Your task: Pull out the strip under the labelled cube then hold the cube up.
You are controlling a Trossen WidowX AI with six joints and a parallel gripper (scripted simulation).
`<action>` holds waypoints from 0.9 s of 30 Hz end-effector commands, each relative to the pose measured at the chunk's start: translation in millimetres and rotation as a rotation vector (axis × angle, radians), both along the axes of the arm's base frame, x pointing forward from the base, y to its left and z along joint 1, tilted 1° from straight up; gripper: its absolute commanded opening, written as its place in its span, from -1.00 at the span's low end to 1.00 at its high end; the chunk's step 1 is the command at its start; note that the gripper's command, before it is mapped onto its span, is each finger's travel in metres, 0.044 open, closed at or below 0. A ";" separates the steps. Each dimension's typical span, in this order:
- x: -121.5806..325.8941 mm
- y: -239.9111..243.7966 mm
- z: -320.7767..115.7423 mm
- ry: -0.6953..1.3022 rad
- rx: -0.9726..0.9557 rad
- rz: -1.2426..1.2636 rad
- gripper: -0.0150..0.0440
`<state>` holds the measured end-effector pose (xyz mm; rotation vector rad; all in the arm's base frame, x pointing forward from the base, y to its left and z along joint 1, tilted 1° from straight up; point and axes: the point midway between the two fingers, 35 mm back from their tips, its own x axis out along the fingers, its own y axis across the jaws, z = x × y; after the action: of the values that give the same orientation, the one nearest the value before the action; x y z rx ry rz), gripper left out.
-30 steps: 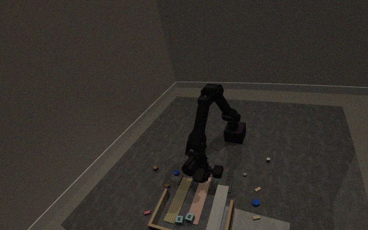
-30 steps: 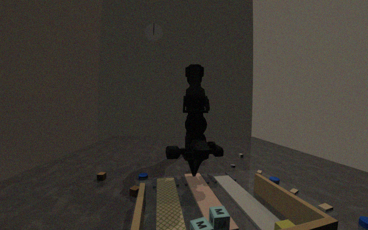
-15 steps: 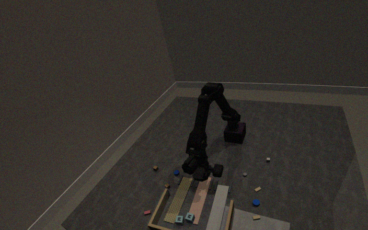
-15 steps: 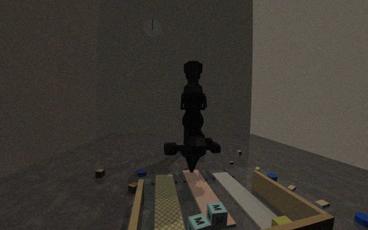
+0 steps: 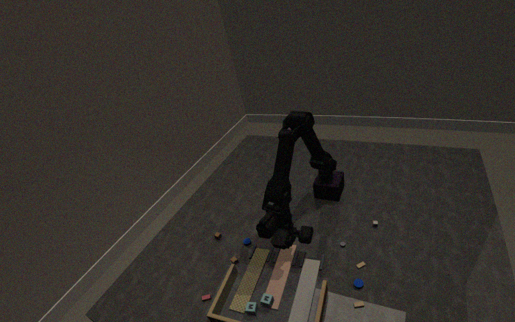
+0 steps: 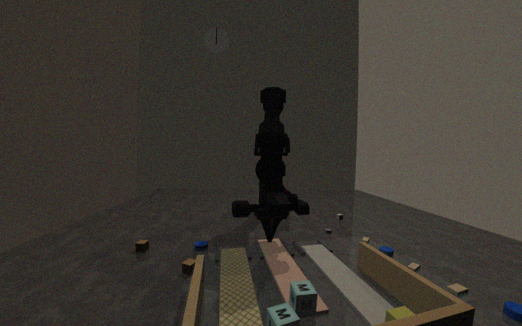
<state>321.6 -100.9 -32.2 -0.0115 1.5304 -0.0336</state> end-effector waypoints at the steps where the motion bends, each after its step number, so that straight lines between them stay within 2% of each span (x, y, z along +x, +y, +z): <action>1: -14.8 1.6 -5.1 0.025 0.005 0.002 -0.49; 27: -51.0 2.0 -7.5 0.028 0.005 0.002 -0.49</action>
<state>286.1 -101.3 -33.6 -0.0150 1.5250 -0.0357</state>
